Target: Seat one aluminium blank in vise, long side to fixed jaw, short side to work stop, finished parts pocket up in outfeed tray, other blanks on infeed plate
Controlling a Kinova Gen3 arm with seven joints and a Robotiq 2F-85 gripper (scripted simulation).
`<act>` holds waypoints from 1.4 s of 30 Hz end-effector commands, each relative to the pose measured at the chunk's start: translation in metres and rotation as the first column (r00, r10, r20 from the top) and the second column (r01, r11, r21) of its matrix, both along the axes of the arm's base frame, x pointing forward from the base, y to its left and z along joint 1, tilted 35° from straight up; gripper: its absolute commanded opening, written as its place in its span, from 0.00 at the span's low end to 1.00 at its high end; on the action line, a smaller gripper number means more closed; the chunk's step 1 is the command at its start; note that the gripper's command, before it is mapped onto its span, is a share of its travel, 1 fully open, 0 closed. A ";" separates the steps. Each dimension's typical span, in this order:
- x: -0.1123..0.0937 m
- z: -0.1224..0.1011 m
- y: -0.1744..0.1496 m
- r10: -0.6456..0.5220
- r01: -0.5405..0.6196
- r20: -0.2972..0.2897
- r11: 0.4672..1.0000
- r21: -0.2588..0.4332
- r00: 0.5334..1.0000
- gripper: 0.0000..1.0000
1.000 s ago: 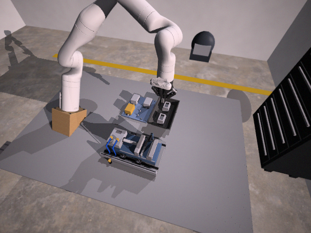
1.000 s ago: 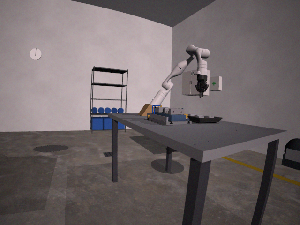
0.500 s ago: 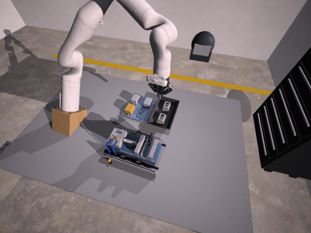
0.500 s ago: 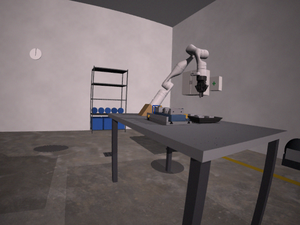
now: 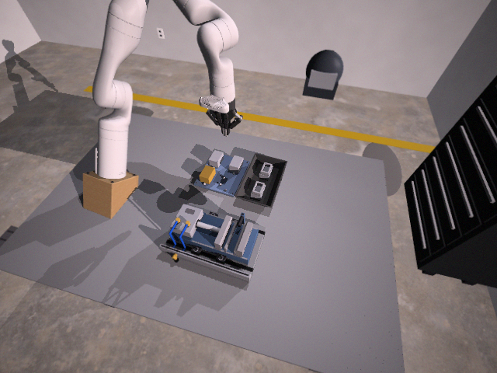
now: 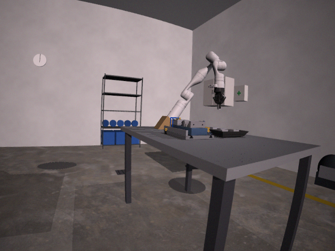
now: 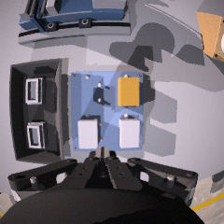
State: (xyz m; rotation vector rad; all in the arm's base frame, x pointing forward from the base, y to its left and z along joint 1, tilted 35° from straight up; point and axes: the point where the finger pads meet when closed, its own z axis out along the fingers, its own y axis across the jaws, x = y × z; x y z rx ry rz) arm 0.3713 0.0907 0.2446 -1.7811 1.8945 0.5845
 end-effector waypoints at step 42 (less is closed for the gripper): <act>-0.058 0.003 0.017 -0.013 0.013 0.003 0.999 -0.044 1.000 0.67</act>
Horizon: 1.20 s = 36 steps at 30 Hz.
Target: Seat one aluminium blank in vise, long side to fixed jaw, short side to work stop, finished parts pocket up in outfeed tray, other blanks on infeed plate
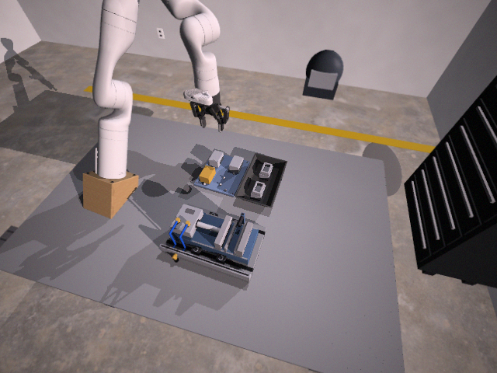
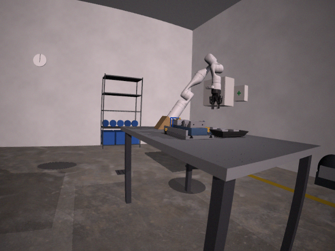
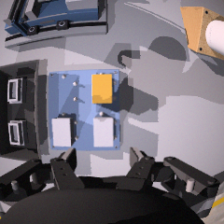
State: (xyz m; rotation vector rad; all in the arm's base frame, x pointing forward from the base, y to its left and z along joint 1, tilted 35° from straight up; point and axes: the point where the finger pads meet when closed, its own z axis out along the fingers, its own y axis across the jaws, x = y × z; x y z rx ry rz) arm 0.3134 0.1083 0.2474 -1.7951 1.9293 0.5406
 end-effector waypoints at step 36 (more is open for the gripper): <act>0.004 -0.054 0.037 -0.001 0.001 0.001 1.000 0.000 1.000 0.67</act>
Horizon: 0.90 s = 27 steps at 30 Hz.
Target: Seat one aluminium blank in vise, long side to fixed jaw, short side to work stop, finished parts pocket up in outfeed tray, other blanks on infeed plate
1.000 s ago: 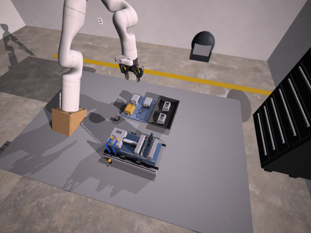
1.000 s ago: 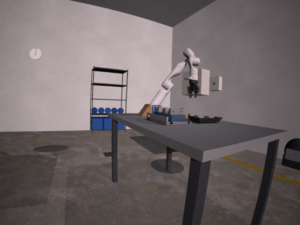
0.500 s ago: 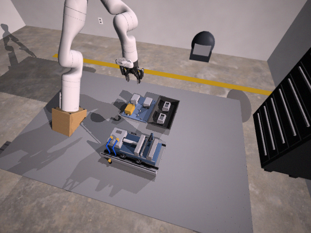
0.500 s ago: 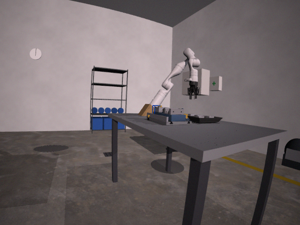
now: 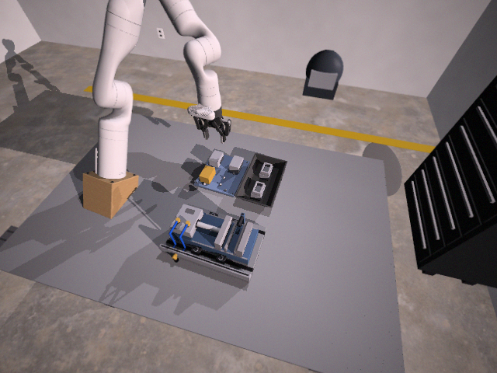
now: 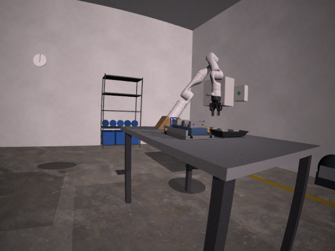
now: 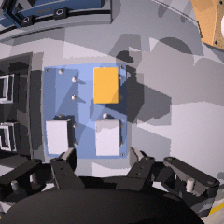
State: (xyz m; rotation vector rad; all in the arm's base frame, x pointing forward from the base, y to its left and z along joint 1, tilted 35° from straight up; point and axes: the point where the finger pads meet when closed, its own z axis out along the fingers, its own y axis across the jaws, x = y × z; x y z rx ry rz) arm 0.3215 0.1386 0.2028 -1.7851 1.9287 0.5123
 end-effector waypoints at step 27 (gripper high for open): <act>0.000 -0.064 0.044 0.011 -0.011 -0.019 1.000 0.006 1.000 0.67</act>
